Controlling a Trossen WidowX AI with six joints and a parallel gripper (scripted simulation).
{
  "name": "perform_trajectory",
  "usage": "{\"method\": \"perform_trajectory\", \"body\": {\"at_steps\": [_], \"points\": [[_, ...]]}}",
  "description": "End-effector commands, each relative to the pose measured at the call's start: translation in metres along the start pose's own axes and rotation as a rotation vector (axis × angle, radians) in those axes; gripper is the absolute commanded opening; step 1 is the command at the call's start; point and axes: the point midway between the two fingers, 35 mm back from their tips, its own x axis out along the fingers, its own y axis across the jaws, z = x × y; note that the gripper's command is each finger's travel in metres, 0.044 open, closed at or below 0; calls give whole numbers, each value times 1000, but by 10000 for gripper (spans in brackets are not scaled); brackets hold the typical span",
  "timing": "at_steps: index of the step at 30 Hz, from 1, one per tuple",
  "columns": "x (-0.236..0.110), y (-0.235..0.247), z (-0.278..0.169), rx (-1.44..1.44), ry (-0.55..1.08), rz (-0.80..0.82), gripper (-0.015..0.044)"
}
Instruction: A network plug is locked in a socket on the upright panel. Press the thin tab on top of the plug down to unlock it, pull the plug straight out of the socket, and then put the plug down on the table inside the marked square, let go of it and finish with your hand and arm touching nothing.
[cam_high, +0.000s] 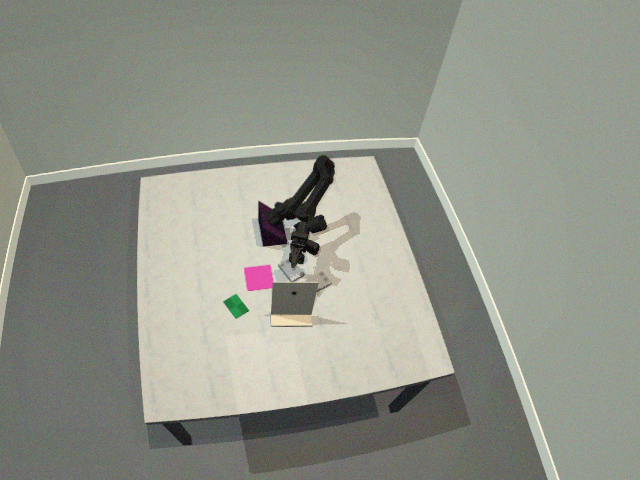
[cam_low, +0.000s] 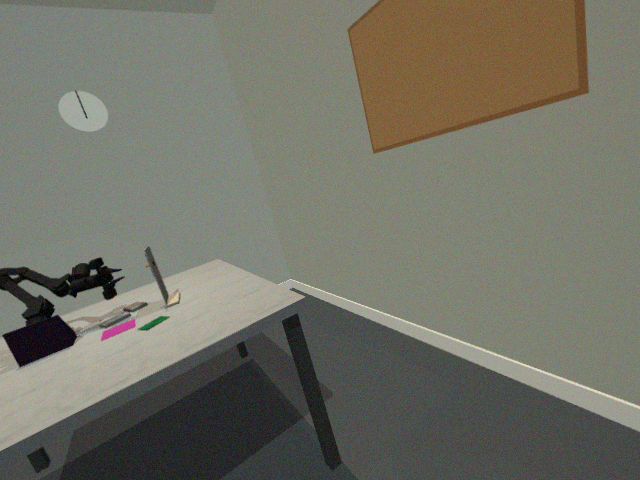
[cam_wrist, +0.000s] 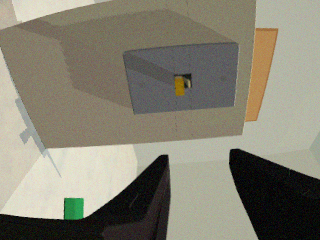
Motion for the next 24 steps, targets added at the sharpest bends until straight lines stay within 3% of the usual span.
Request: {"method": "perform_trajectory", "body": {"at_steps": [1, 24], "points": [[10, -1, 4, -5, 0, -3, 156], [53, 0, 13, -5, -1, -5, 156]]}}
